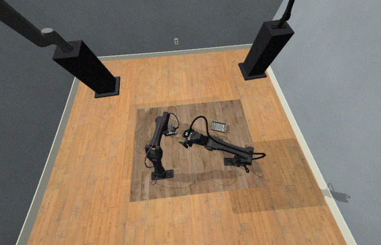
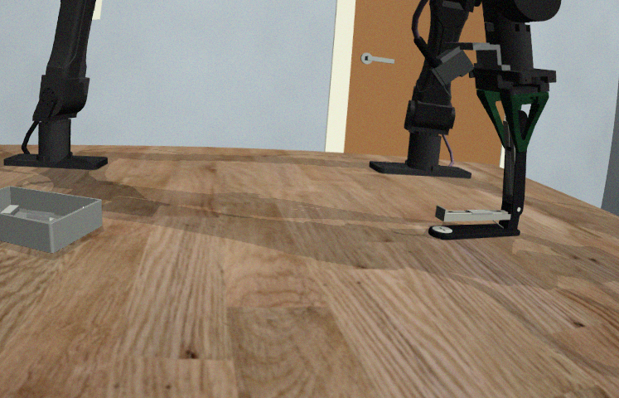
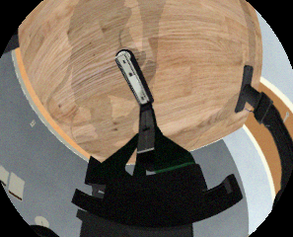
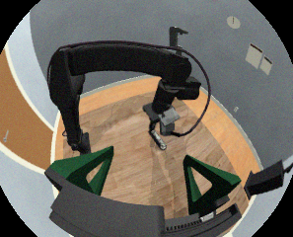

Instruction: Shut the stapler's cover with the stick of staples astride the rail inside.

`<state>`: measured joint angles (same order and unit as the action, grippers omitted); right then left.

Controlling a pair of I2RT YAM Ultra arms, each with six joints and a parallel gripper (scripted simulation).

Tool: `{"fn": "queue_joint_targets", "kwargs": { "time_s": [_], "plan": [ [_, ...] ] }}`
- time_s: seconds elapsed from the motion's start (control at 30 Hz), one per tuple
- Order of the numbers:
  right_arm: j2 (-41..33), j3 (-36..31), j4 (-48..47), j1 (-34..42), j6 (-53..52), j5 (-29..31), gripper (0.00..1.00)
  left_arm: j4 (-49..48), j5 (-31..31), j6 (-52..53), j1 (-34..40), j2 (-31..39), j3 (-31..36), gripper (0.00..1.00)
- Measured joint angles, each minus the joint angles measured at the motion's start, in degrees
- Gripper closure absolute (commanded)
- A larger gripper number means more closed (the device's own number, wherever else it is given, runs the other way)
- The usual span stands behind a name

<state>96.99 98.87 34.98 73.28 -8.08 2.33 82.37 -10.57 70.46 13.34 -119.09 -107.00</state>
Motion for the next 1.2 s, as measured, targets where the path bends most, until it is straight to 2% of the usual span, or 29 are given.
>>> {"fn": "queue_joint_targets", "kwargs": {
  "time_s": [0.5, 0.8, 0.93, 0.97, 1.2],
  "plan": [
    [0.0, 0.0, 0.0, 0.0, 0.0, 0.0, 0.0, 5.62, -8.15, -6.93, 5.53, -5.6, -5.86, 1.0],
    [0.0, 0.0, 0.0, 0.0, 0.0, 0.0, 0.0, 6.19, -8.7, -8.02, 5.88, -6.05, -6.32, 1.0],
    [0.0, 0.0, 0.0, 0.0, 0.0, 0.0, 0.0, 6.25, -8.74, -8.15, 5.88, -6.03, -6.32, 0.55],
    [0.0, 0.0, 0.0, 0.0, 0.0, 0.0, 0.0, 6.27, -8.76, -8.17, 5.88, -6.01, -6.34, 0.48],
    [0.0, 0.0, 0.0, 0.0, 0.0, 0.0, 0.0, 6.43, -8.79, -8.26, 5.88, -6.03, -6.32, 0.48]
  ]
}}
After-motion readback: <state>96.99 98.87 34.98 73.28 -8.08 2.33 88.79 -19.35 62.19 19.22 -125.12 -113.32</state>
